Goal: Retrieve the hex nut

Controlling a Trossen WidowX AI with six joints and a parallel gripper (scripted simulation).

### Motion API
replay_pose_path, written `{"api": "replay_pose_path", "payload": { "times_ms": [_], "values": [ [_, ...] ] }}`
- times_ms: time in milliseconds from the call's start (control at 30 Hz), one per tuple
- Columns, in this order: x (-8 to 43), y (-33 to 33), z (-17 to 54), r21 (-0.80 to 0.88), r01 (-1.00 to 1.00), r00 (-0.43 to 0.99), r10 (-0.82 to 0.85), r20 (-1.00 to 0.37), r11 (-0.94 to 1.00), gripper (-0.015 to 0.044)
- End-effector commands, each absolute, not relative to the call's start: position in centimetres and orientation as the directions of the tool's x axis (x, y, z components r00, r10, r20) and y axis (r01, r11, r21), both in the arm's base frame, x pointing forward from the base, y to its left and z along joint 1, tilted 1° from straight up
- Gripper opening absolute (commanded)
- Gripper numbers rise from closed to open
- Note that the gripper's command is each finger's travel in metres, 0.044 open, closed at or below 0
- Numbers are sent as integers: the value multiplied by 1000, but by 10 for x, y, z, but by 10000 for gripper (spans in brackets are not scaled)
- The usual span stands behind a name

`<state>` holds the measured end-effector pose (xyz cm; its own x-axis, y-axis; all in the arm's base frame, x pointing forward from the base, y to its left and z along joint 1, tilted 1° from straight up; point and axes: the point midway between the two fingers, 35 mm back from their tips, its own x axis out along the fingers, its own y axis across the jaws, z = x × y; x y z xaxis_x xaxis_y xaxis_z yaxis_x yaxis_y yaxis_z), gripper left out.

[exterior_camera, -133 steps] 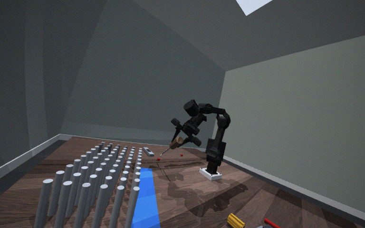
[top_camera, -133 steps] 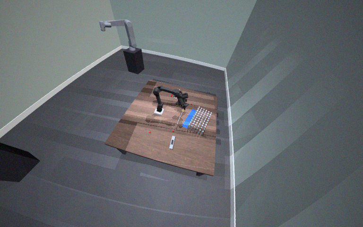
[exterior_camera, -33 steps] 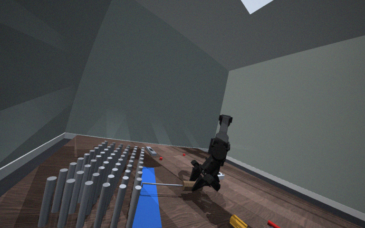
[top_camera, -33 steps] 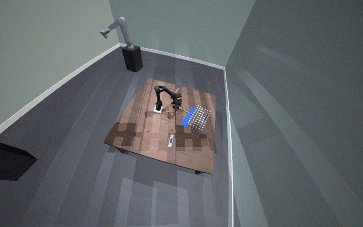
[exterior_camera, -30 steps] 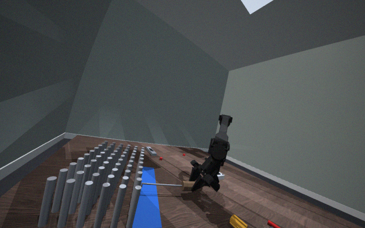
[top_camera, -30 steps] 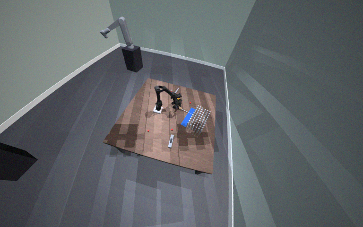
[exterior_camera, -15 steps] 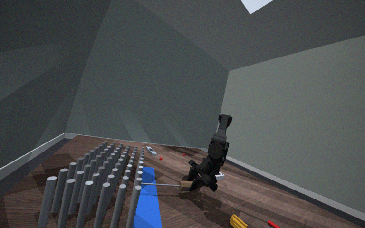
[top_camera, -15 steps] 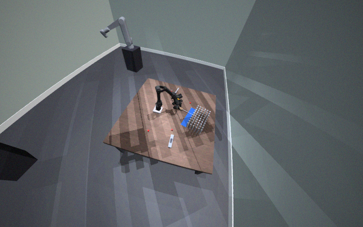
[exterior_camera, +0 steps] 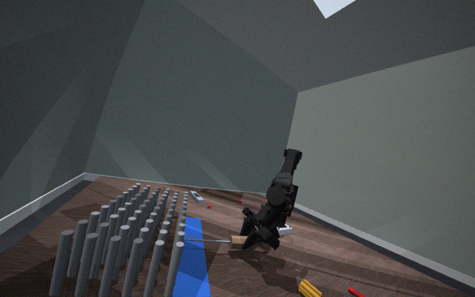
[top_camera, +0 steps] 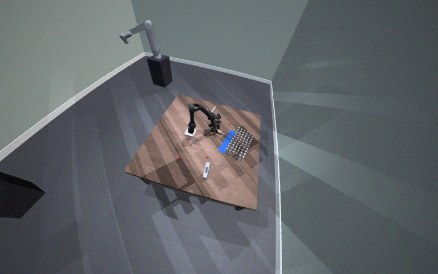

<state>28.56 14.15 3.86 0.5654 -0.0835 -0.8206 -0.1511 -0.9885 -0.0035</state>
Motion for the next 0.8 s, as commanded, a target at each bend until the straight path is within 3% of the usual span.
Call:
{"api": "replay_pose_path", "payload": {
  "times_ms": [0, 767],
  "values": [
    [291, 143, 41, -8, -147, 572, -79, -816, -989, 0],
    [312, 139, 42, -7, -147, 574, -79, -815, -989, 0]
  ]
}}
